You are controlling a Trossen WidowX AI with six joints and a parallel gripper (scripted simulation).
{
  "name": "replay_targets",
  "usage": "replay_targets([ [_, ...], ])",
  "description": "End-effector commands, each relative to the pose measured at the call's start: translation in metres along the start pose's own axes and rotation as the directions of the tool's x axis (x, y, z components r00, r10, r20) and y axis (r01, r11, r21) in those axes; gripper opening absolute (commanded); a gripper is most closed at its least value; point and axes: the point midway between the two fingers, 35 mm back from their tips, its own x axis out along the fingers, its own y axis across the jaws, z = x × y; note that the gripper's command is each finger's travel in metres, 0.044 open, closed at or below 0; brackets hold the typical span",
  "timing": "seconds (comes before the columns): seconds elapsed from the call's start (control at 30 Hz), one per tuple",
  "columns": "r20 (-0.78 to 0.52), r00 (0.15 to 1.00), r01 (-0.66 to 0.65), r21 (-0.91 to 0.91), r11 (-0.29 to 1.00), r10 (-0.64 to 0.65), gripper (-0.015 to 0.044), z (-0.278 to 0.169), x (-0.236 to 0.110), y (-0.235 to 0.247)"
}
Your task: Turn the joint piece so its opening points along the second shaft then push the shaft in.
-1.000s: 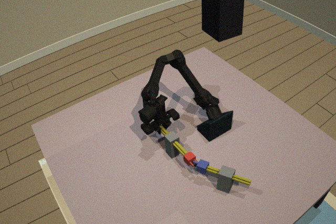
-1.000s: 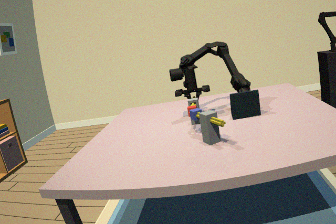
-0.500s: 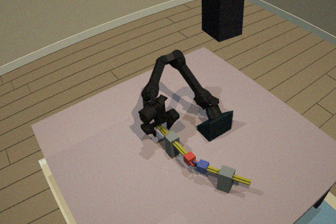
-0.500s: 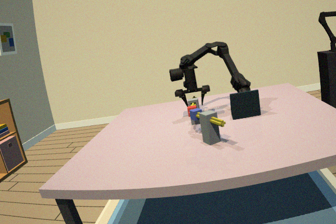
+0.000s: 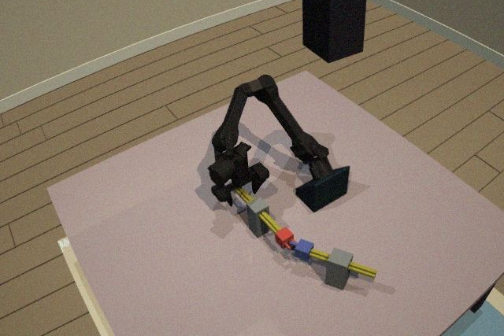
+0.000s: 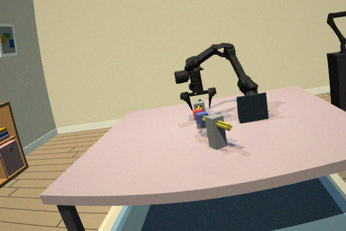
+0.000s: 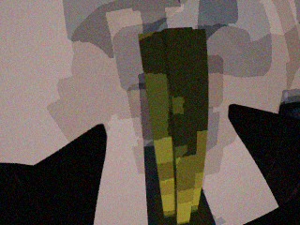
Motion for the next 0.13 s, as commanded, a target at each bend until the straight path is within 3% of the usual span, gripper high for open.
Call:
replay_targets([
  [0.0, -0.006, 1.000, -0.002, 0.003, 1.000, 0.002, 0.0440, -0.0009, -0.0188, 0.0009],
  [0.1, -0.007, 1.000, -0.002, 0.003, 1.000, 0.002, 0.0440, -0.0011, -0.0282, 0.0004],
])
